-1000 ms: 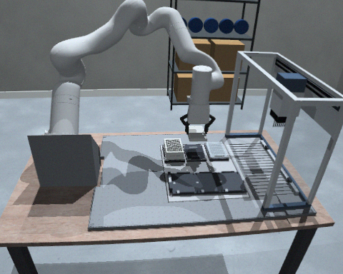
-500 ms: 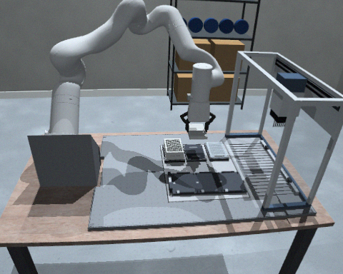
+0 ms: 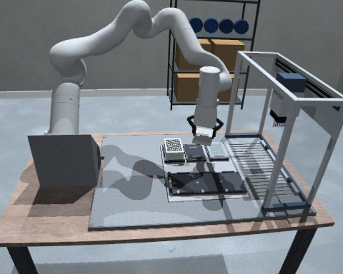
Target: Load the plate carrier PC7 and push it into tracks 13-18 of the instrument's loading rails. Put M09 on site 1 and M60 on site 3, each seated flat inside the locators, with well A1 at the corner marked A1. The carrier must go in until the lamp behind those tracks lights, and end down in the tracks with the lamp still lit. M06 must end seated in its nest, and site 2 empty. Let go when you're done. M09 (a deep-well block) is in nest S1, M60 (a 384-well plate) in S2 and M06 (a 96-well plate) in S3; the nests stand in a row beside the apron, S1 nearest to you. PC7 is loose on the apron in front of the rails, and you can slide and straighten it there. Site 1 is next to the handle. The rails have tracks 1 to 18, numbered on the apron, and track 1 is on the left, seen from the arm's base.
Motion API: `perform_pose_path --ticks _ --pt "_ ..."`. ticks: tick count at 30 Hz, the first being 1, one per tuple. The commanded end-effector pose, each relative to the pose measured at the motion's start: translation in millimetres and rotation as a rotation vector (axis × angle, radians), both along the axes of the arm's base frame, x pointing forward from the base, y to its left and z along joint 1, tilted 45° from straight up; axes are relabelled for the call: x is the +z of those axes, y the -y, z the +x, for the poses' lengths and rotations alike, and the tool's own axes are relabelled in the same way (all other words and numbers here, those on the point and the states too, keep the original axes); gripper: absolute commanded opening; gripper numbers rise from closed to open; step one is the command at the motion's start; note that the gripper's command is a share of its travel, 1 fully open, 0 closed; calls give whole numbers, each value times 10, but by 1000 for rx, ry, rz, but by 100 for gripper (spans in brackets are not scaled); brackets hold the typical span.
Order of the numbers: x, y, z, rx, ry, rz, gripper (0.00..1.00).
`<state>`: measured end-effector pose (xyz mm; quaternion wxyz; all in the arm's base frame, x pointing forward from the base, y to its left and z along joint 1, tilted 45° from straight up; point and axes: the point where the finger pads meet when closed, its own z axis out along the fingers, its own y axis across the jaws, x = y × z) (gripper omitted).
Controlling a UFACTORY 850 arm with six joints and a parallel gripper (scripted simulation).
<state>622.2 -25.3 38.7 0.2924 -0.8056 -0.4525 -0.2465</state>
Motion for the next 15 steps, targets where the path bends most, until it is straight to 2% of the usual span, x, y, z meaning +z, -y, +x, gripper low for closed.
perform_pose_path --ticks 1,15 --pt "-146 175 100 -109 -123 21 0" --pt "-522 593 309 -392 -400 71 0"
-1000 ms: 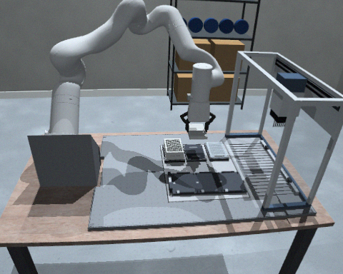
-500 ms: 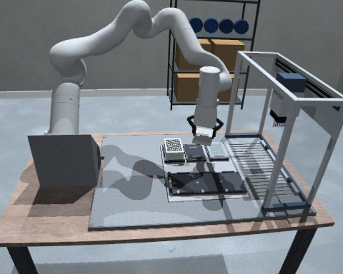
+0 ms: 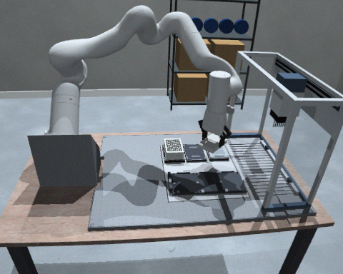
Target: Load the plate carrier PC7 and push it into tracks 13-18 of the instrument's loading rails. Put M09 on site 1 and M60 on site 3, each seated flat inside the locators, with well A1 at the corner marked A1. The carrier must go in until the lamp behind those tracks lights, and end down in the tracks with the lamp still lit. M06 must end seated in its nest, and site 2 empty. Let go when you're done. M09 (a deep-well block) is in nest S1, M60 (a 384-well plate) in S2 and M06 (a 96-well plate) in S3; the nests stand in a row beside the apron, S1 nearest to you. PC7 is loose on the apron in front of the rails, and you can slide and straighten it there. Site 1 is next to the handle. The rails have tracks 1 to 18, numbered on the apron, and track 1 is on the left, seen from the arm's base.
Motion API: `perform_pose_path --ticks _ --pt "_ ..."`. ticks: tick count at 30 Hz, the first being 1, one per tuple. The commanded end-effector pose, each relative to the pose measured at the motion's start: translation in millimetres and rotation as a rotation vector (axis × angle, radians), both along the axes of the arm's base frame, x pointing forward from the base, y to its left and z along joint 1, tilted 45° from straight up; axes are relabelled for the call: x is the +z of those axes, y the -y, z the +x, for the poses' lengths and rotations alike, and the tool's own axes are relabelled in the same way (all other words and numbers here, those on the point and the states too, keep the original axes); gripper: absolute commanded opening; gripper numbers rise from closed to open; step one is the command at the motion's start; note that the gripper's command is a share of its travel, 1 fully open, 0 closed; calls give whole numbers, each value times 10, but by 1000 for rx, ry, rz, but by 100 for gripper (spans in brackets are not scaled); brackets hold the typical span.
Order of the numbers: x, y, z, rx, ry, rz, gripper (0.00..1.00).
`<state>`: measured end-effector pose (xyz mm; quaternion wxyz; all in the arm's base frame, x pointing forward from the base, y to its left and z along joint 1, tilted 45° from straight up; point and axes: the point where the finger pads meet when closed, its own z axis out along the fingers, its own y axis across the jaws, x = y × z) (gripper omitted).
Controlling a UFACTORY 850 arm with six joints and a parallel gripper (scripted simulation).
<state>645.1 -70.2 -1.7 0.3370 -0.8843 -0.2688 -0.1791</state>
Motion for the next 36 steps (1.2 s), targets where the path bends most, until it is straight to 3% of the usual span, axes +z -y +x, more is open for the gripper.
perform_pose_path --ticks 1,22,30,36 --pt "-149 179 97 -107 -125 23 0" --pt "-745 840 429 -546 -554 102 0" --pt "-932 1048 533 -546 -554 102 0" --pt "-932 1048 533 -546 -554 102 0"
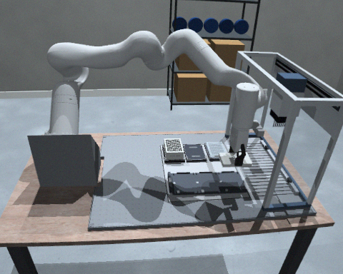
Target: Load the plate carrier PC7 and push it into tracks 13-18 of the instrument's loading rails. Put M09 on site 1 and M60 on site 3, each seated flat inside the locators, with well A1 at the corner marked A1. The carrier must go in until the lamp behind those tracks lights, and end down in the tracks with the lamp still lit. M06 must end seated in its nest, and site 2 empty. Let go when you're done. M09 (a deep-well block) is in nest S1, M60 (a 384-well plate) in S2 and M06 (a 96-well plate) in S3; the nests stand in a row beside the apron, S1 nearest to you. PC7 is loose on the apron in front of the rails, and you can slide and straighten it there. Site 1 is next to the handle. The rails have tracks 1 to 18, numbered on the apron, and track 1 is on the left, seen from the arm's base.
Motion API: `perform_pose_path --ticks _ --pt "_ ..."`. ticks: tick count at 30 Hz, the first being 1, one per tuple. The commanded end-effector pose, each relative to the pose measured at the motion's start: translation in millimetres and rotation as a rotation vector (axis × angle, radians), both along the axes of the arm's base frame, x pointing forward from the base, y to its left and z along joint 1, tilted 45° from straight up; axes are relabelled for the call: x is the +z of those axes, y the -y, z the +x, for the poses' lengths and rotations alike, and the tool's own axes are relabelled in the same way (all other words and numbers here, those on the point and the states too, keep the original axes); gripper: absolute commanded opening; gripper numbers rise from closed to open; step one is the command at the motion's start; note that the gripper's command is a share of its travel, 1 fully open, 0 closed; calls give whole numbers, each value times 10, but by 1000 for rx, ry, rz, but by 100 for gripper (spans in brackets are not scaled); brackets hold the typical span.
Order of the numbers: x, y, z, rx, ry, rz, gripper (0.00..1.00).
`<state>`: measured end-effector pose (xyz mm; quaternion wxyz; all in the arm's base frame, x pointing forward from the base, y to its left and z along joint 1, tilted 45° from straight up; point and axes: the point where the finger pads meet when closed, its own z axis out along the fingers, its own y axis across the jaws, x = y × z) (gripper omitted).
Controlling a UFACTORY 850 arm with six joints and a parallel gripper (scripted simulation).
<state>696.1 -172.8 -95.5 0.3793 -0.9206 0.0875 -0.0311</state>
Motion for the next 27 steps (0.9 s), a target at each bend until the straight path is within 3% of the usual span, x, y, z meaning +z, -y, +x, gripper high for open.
perform_pose_path --ticks 1,7,9,24,27 --pt "6 22 24 2 -1 2 0" --pt "6 22 24 -140 -140 27 0" --pt "6 22 24 -140 -140 27 0" --pt "6 22 23 -495 -487 88 0" --pt "6 22 24 -518 -510 92 0"
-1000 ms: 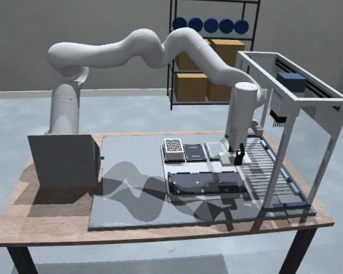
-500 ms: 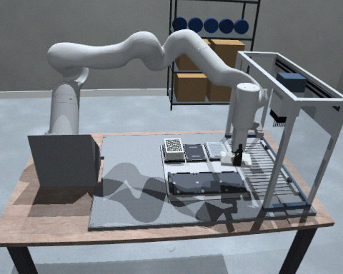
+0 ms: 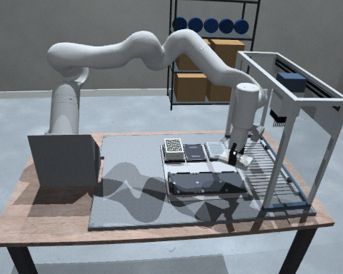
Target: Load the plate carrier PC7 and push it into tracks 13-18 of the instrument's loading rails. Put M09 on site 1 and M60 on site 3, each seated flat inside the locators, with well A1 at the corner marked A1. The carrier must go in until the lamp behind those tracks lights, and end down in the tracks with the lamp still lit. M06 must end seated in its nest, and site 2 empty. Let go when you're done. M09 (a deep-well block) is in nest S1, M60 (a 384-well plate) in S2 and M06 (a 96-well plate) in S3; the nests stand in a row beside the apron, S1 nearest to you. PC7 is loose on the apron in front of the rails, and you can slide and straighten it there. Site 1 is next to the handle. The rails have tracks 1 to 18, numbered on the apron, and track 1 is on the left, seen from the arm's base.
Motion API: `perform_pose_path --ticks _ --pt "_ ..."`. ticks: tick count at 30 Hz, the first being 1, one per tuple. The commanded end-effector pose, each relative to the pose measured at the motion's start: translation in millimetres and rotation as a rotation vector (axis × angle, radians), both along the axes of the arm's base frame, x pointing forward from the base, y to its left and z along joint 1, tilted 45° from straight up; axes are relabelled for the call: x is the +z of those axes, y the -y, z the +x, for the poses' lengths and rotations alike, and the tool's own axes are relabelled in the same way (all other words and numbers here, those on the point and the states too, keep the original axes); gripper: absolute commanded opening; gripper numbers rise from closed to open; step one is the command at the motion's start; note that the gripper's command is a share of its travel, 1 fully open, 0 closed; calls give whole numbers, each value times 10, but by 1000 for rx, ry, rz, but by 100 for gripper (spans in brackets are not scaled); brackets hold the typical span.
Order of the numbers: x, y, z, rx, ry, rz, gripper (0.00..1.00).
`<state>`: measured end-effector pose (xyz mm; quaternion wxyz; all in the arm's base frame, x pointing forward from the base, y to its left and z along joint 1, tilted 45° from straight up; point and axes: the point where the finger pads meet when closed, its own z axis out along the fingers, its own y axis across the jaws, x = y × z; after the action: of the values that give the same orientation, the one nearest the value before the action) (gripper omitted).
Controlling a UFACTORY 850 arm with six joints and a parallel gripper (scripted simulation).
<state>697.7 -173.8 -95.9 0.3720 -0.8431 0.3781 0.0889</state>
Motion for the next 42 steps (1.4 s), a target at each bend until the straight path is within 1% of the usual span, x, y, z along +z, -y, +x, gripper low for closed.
perform_pose_path --ticks 1,14,16,27,42 --pt "10 11 8 -75 -88 14 0" --pt "10 11 8 -382 -388 68 0" --pt "10 11 8 -382 -388 68 0" --pt "10 11 8 -642 -643 115 0" --pt "10 11 8 -645 -645 115 0"
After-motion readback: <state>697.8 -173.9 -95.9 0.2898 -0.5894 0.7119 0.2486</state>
